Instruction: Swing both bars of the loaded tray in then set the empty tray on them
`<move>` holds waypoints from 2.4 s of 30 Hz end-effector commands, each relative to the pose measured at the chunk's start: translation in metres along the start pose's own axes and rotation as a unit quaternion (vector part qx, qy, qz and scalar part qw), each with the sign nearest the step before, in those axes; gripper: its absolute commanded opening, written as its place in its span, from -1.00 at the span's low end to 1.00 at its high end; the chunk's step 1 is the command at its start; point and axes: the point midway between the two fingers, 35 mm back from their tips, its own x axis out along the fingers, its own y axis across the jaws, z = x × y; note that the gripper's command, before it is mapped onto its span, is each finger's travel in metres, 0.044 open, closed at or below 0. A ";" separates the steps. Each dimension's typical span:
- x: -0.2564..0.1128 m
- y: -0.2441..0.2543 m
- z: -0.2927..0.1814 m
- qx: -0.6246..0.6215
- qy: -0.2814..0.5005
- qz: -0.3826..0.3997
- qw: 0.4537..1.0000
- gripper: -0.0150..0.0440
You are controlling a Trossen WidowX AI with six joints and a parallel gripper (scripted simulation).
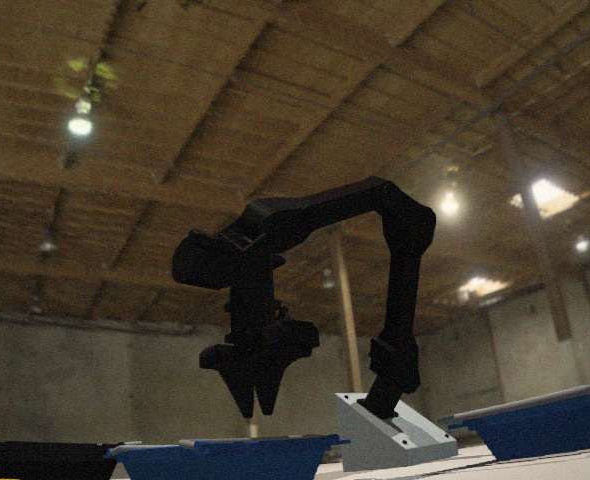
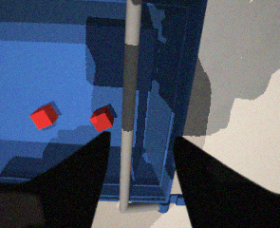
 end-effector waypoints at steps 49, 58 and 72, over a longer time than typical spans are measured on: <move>0.044 -0.186 0.326 0.064 -0.019 -0.017 0.998 1.00; 0.066 -0.184 0.328 0.064 -0.019 -0.017 0.998 1.00; 0.066 -0.184 0.328 0.064 -0.019 -0.017 0.998 0.30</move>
